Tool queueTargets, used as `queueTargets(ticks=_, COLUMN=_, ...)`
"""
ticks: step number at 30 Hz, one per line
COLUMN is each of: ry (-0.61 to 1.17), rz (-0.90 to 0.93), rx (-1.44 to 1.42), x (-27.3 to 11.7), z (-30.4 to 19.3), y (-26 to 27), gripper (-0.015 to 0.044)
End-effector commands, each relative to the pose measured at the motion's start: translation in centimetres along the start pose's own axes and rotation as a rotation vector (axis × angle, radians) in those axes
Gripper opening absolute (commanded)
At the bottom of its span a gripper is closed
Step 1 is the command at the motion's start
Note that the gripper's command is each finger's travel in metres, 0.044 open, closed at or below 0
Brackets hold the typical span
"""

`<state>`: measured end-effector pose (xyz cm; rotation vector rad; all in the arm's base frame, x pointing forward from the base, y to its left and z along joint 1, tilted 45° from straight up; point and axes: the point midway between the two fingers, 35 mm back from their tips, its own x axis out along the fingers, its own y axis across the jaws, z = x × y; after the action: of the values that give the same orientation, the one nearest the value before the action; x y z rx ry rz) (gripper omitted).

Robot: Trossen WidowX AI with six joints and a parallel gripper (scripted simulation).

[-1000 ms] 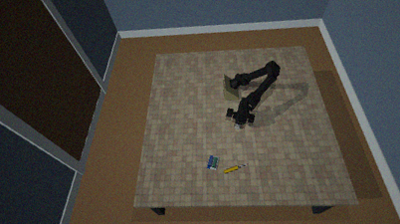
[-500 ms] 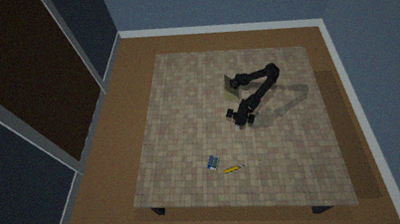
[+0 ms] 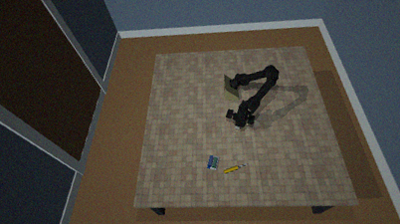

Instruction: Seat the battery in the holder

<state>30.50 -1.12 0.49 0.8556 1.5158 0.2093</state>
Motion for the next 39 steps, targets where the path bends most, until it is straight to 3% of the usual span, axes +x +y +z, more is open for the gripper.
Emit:
queueTargets(ticks=1, ry=0.012, rz=0.002, rx=-0.002, x=0.1, z=0.0, y=0.1, gripper=0.0075)
queueTargets(ticks=39, ry=0.026, rz=-0.001, rx=-0.003, x=0.1, z=1.2, y=0.1, gripper=0.0075)
